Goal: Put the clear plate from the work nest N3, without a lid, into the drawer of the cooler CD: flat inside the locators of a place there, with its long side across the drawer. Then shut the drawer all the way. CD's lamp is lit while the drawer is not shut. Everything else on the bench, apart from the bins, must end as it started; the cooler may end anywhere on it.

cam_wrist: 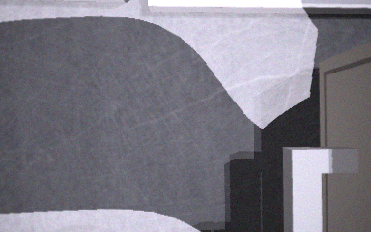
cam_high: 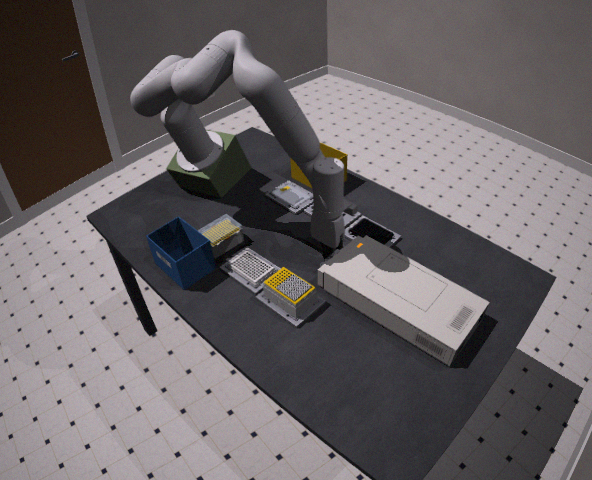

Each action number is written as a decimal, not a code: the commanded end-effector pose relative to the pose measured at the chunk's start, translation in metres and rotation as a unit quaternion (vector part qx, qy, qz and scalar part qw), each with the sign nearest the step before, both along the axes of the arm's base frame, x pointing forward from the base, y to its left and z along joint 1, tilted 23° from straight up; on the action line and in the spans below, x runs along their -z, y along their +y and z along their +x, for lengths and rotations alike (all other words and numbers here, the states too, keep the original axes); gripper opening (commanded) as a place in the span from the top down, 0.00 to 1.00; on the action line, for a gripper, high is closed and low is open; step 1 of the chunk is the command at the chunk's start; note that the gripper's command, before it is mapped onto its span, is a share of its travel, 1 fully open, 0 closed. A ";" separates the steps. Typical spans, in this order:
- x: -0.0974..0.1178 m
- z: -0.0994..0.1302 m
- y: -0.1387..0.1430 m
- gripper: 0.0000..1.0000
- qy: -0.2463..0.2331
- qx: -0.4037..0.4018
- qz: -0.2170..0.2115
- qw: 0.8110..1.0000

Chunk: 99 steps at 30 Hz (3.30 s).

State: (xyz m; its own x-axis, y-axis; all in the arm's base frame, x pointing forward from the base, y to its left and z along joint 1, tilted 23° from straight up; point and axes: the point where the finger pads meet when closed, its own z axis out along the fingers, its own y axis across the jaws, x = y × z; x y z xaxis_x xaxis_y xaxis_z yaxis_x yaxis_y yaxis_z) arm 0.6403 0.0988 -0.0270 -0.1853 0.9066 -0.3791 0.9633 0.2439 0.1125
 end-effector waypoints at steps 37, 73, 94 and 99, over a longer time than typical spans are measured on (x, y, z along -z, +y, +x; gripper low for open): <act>0.004 -0.037 -0.009 1.00 0.000 0.000 0.000 1.000; -0.015 -0.050 -0.004 1.00 0.000 0.000 0.000 1.000; -0.044 -0.056 0.007 1.00 0.000 0.000 0.000 1.000; -0.052 -0.058 0.010 1.00 0.000 0.000 0.000 1.000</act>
